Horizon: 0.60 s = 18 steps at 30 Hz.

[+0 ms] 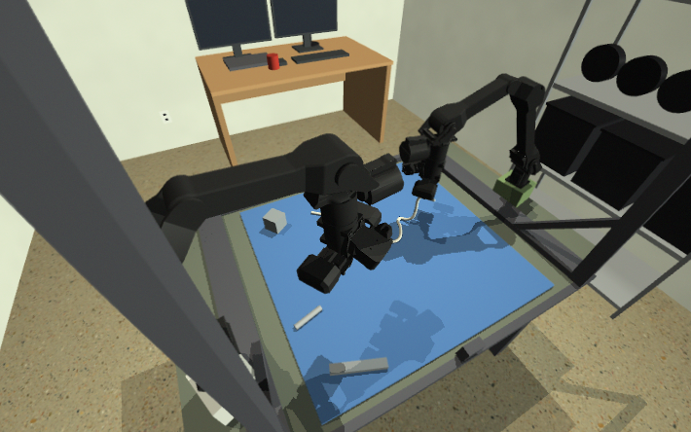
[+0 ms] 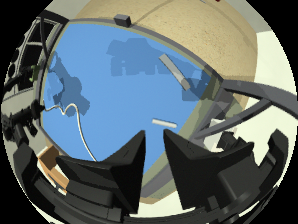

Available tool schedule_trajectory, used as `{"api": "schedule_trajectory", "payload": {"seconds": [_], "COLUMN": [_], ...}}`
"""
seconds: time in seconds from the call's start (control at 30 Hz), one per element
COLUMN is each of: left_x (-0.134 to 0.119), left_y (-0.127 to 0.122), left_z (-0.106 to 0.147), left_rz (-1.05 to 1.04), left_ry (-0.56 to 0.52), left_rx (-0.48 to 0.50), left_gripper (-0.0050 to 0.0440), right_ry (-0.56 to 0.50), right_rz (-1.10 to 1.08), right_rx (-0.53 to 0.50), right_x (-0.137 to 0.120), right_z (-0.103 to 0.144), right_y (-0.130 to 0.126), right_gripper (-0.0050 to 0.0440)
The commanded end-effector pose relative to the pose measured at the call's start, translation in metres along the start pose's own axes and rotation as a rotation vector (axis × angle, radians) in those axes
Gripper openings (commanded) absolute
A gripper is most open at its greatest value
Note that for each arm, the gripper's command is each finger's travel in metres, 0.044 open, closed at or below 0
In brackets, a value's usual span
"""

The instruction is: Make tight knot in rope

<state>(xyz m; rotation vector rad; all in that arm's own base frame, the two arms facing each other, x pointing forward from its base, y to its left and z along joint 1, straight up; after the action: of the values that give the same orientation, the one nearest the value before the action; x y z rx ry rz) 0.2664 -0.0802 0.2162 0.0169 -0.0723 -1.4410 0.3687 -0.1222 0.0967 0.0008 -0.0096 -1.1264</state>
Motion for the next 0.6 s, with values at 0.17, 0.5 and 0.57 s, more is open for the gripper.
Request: {"api": "schedule_trajectory", "payload": {"seconds": [0.17, 0.5, 0.57], "left_x": [0.0, 0.0, 0.0], "left_y": [0.0, 0.0, 0.0], "left_z": [0.006, 0.006, 0.006], "left_rz": [-0.003, -0.003, -0.003], "left_ry": [-0.013, -0.013, -0.013], "left_rx": [0.015, 0.015, 0.015], "left_gripper": [0.0085, 0.0085, 0.0085], "right_ry": [-0.015, -0.017, -0.017], "right_rz": [0.0, 0.0, 0.0], "right_rx": [0.016, 0.016, 0.016], "right_x": [0.019, 0.04, 0.046], "right_z": [0.008, 0.009, 0.009], "right_y": [0.0, -0.003, -0.003], "right_gripper": [0.003, 0.003, 0.003]}}
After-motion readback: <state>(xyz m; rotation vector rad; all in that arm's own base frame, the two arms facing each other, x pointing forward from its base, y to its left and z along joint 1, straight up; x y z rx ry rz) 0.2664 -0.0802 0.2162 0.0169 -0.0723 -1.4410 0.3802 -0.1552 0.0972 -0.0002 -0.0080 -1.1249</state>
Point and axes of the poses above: on each arm, the point midway between the two fingers, 35 mm back from their tips, its own z axis back along the fingers, its own y axis across the jaws, x = y × z, the point moved 3 cm from there along z, back along the fingers, and after that the axes turned 3 degrees about -z, right-handed, at the moved point
